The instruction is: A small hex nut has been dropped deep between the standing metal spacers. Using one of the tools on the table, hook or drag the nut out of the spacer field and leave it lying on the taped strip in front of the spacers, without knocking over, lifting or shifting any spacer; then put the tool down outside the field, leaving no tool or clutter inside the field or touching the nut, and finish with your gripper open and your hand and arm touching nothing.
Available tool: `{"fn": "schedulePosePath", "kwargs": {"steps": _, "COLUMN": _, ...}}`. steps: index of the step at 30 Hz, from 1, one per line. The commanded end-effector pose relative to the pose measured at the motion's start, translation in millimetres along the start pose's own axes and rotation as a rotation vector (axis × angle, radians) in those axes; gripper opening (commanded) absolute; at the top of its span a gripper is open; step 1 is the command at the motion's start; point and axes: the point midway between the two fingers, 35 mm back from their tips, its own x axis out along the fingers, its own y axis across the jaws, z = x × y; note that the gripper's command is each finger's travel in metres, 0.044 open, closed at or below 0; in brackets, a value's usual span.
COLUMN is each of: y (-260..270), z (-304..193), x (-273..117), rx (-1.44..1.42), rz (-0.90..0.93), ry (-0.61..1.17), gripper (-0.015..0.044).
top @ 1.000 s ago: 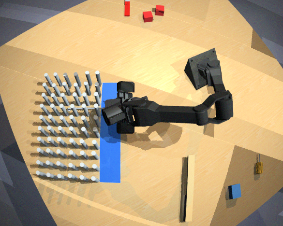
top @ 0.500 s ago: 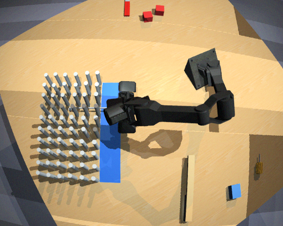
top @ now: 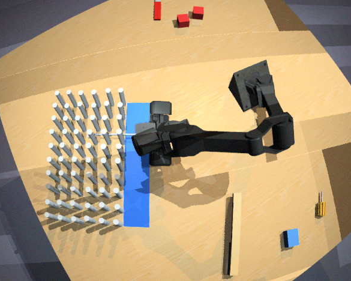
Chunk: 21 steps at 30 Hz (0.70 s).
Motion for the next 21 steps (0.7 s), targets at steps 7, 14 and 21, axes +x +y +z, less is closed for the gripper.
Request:
{"fn": "schedulePosePath", "kwargs": {"steps": 7, "y": 0, "z": -6, "x": -2, "rx": 0.005, "rz": 0.0, "ry": -0.003, "gripper": 0.0}}
{"fn": "schedulePosePath", "kwargs": {"steps": 14, "y": 0, "z": -10, "x": -3, "rx": 0.005, "rz": -0.001, "ry": -0.003, "gripper": 0.0}}
{"fn": "schedulePosePath", "kwargs": {"steps": 21, "y": 0, "z": -14, "x": -4, "rx": 0.005, "rz": -0.001, "ry": -0.003, "gripper": 0.0}}
